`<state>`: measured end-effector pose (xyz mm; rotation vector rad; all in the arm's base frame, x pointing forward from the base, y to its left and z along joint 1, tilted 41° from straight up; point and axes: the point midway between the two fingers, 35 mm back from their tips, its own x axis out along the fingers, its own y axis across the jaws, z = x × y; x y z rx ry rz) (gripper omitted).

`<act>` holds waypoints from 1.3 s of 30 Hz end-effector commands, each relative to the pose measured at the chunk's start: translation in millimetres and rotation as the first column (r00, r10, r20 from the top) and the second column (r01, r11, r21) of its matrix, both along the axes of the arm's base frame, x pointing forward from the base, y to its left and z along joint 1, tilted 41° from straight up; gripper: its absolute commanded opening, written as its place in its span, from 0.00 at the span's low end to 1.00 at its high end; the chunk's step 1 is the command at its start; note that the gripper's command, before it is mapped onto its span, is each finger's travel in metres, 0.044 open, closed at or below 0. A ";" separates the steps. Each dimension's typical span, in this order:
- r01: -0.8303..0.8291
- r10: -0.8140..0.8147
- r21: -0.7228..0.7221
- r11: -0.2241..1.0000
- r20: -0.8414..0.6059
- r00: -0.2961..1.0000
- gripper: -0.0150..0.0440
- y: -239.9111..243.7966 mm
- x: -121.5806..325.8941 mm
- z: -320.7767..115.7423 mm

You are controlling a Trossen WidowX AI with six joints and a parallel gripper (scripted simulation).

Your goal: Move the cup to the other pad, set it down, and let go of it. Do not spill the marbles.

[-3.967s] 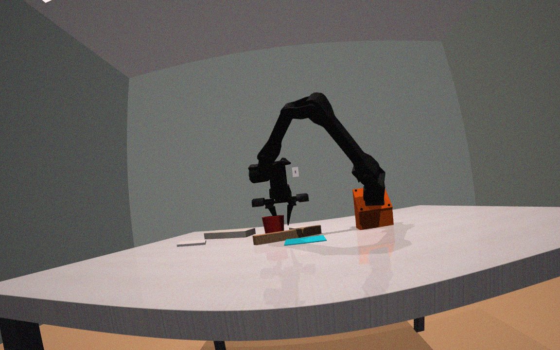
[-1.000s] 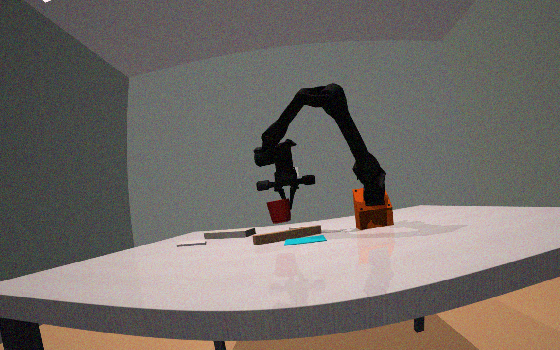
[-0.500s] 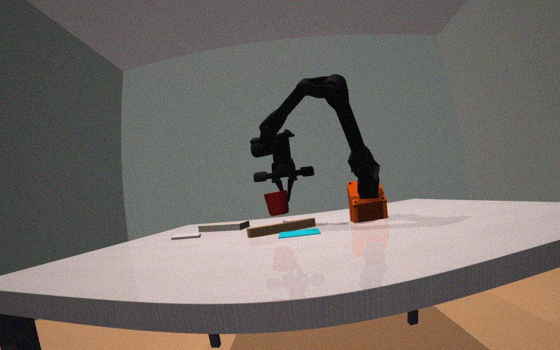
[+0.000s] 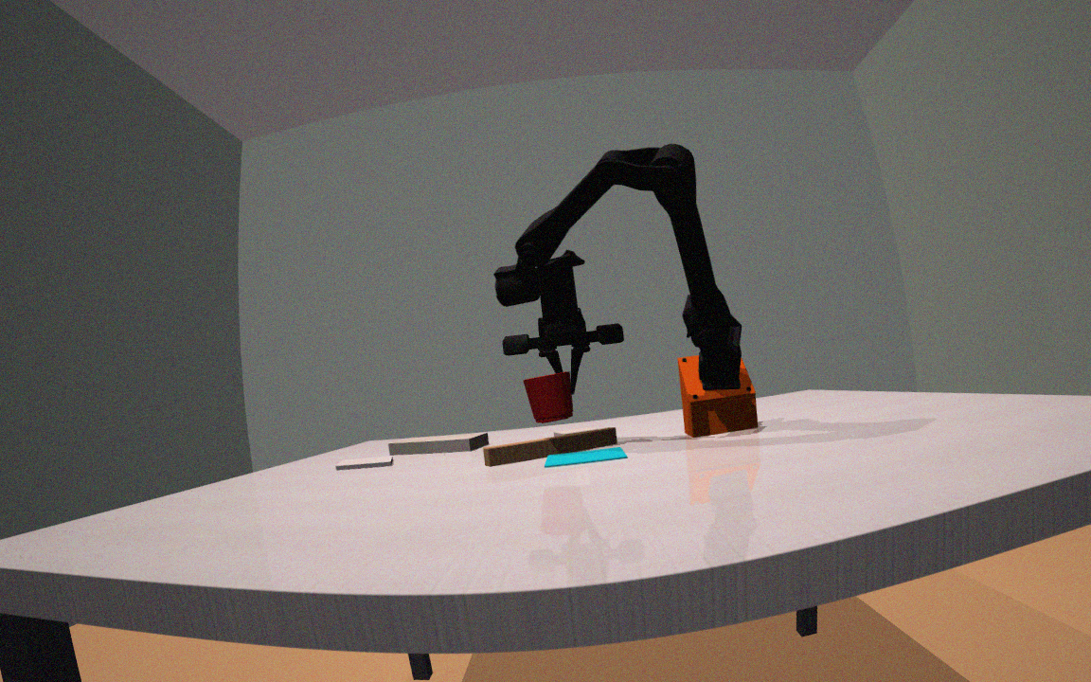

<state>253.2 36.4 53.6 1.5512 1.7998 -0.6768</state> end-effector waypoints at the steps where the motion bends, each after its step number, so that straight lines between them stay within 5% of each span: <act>1: 0.002 -0.002 0.003 1.000 -0.001 1.000 0.25 5.8 -7.1 6.2; 39: 0.002 -0.002 0.006 1.000 -0.003 1.000 0.25 42.7 -50.5 44.6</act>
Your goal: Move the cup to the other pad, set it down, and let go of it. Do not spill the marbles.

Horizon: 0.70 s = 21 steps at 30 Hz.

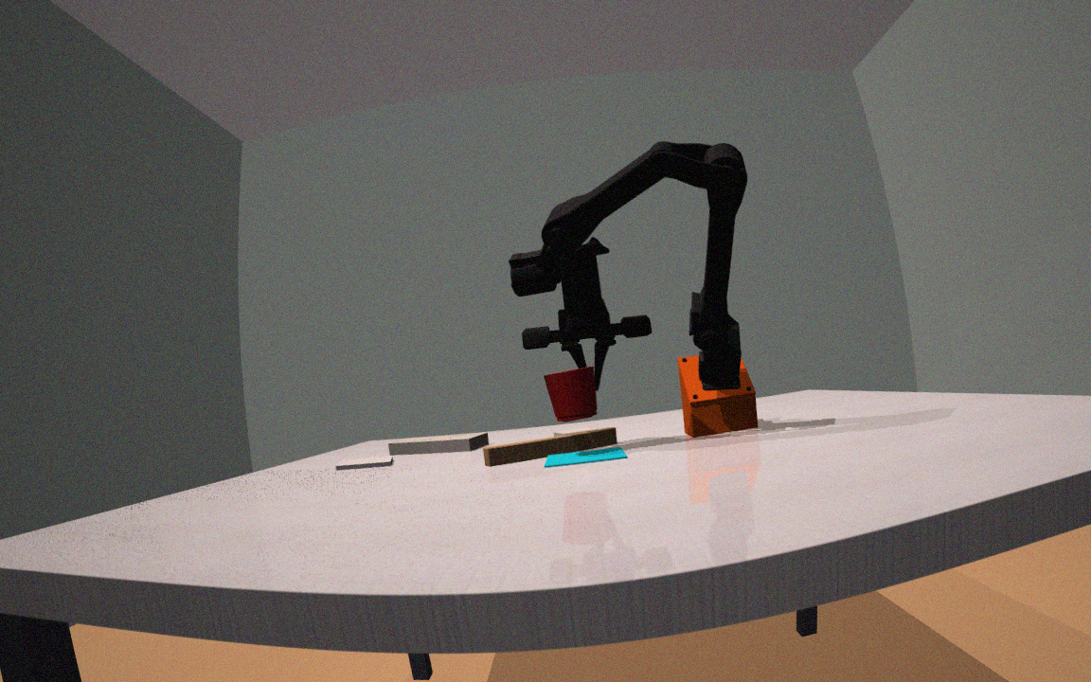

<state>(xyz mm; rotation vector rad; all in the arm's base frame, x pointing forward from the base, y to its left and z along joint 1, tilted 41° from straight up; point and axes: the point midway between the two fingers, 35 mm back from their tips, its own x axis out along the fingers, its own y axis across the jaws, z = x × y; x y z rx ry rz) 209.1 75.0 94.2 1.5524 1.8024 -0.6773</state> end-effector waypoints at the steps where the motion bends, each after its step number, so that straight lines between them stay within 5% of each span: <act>1: 0.002 -0.002 0.004 1.000 -0.001 1.000 0.25 4.9 -7.7 4.8; 21: 0.002 -0.002 0.004 1.000 -0.001 1.000 0.25 19.0 -11.5 -6.6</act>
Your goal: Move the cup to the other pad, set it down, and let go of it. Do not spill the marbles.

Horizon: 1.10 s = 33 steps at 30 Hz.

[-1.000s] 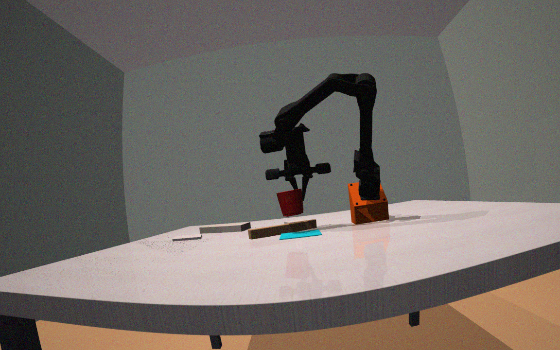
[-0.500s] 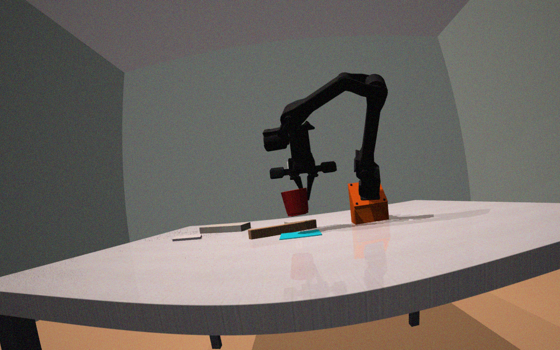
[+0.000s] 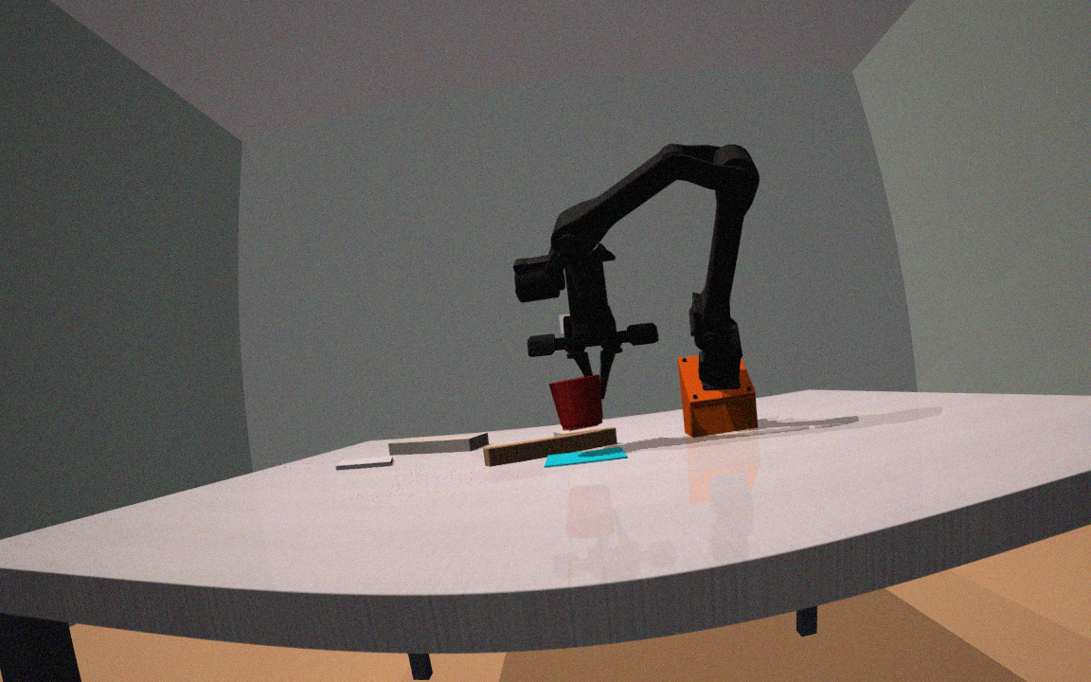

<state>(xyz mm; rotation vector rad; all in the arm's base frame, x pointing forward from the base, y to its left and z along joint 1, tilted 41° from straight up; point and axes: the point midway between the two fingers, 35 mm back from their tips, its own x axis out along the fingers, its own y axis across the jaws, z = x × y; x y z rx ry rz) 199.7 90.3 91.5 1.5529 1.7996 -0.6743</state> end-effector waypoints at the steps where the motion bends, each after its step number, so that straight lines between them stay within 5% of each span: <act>1: 0.002 -0.002 0.004 1.000 -0.004 1.000 0.25 4.4 -2.2 -4.7; 33: 0.002 -0.002 0.006 1.000 -0.004 1.000 0.25 27.0 -6.8 -28.9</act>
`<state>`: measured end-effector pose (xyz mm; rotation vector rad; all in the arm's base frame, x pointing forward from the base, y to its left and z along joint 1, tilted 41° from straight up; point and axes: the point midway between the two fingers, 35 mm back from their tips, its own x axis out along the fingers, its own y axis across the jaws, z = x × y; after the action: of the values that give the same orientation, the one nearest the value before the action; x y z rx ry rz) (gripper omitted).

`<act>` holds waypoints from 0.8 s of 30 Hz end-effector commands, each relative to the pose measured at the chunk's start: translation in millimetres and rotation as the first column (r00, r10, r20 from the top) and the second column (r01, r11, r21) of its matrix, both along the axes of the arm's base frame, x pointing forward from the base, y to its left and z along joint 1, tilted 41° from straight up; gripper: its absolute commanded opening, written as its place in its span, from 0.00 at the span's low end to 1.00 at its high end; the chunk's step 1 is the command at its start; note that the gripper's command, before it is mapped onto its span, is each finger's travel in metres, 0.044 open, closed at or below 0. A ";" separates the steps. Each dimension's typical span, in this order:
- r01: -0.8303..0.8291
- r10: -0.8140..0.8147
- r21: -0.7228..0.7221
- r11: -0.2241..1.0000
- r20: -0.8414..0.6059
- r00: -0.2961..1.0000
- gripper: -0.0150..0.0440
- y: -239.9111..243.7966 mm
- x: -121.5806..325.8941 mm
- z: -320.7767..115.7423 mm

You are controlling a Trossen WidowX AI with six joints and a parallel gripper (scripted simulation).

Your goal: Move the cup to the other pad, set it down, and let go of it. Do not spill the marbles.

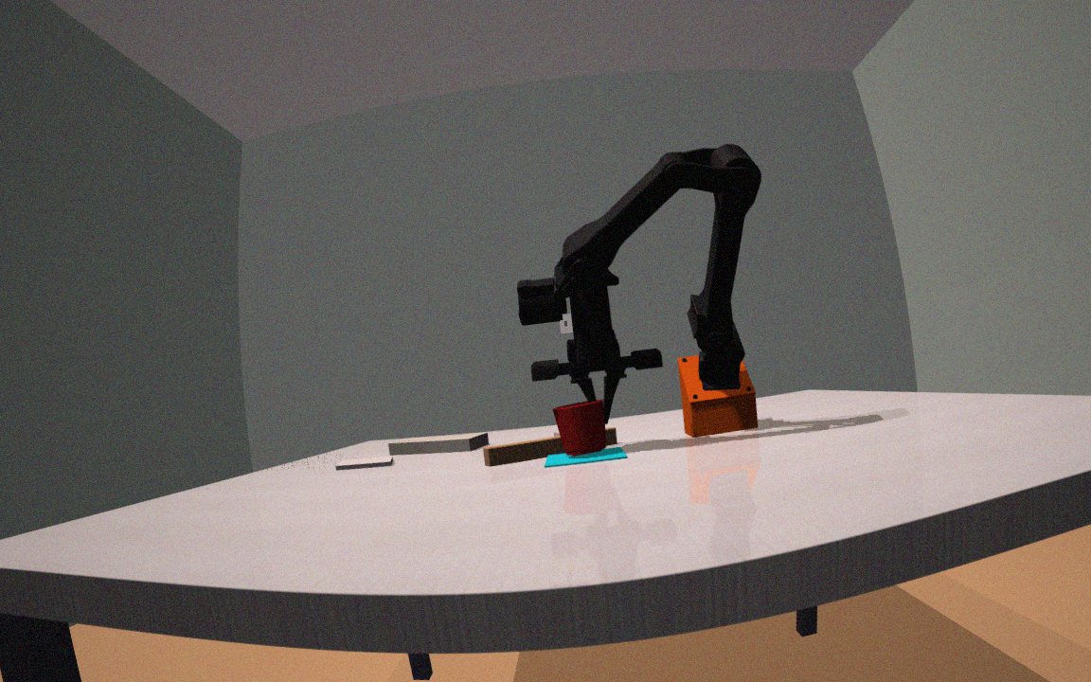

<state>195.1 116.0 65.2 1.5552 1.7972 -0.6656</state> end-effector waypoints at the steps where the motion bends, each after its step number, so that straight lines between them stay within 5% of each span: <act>1: 0.002 -0.002 0.003 1.000 -0.011 1.000 0.25 1.3 -2.2 -2.6; 13: 0.000 0.000 0.000 1.000 0.000 1.000 0.25 0.2 -0.1 -0.3; 18: 0.000 0.000 0.000 1.000 0.000 1.000 0.47 0.2 -0.1 -0.3; 24: 0.000 0.000 0.000 1.000 0.000 1.000 0.47 0.2 -0.1 -0.3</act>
<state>194.8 116.2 64.7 1.5562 1.7973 -0.6669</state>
